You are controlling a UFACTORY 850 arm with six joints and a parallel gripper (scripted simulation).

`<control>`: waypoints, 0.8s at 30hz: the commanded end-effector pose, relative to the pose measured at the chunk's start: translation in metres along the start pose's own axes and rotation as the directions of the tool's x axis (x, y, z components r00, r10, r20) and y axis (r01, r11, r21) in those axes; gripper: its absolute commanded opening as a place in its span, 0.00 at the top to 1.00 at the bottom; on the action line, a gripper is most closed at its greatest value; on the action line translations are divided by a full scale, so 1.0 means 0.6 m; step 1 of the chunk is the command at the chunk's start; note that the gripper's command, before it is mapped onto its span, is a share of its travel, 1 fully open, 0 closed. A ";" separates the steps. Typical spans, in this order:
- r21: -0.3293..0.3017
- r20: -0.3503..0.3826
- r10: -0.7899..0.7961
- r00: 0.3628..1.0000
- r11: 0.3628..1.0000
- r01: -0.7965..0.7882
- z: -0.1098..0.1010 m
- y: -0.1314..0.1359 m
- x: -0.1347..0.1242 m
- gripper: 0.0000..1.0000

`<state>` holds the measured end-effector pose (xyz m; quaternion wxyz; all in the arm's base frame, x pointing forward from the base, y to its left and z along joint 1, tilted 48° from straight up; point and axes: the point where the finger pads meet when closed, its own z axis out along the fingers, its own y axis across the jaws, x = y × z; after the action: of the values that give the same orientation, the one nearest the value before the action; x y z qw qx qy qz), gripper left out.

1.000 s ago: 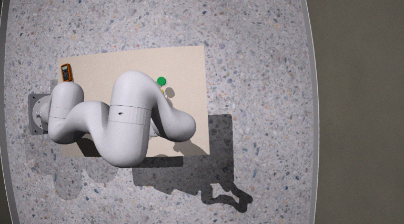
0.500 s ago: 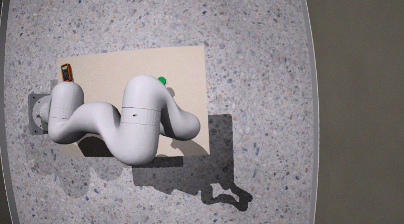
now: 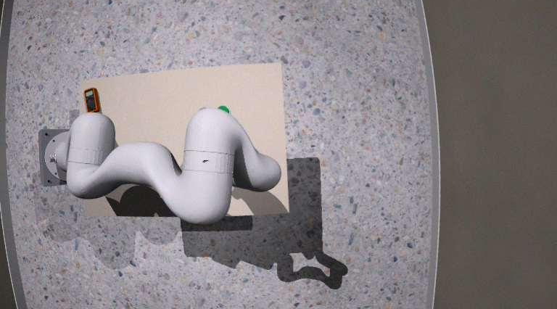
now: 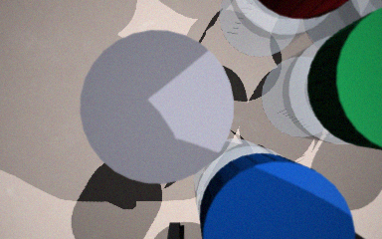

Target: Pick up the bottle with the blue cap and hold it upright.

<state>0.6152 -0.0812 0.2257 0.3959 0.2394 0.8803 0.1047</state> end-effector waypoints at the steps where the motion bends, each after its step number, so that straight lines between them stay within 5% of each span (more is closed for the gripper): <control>1: 0.000 0.001 0.000 1.000 1.000 0.000 0.016 0.000 -0.001 0.21; 24: 0.000 0.001 0.000 1.000 1.000 0.000 0.026 0.000 0.005 0.21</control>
<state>0.6259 -0.0803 0.2139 0.3962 0.2395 0.8802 0.1044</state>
